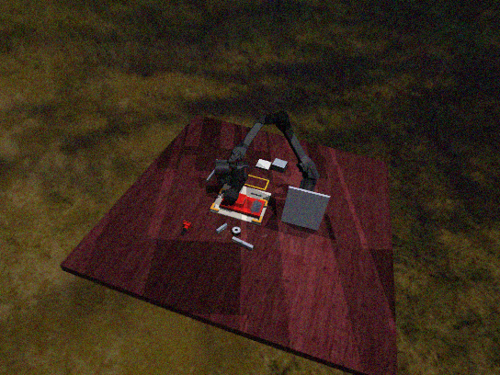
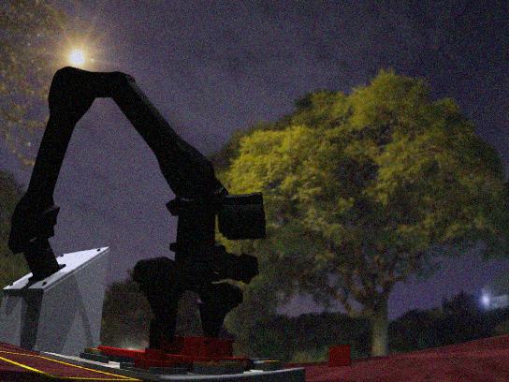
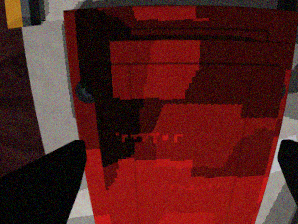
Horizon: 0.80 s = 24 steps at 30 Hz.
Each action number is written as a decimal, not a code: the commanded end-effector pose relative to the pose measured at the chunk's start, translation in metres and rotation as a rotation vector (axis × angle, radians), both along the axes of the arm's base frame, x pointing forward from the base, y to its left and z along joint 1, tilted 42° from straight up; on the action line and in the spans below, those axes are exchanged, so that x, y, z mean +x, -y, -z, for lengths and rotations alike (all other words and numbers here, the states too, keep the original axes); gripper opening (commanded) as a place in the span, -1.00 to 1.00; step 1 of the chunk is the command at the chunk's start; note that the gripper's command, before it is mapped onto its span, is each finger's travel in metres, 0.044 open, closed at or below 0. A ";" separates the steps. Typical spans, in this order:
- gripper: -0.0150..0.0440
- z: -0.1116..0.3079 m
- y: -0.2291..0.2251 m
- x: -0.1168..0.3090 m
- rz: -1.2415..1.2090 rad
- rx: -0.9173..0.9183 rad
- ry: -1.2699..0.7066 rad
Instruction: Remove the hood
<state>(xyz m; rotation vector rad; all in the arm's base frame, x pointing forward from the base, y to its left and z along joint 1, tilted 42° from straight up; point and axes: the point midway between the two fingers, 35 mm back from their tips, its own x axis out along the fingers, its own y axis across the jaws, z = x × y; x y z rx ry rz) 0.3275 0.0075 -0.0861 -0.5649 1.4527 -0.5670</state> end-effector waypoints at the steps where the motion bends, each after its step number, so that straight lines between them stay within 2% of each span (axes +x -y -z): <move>1: 1.00 0.002 0.002 0.000 -0.003 -0.004 -0.003; 11: 1.00 0.006 0.005 0.000 -0.003 -0.004 -0.003; 15: 0.64 0.004 0.004 0.000 0.000 0.000 0.000; 24: 0.44 0.004 0.004 0.000 0.000 0.000 0.000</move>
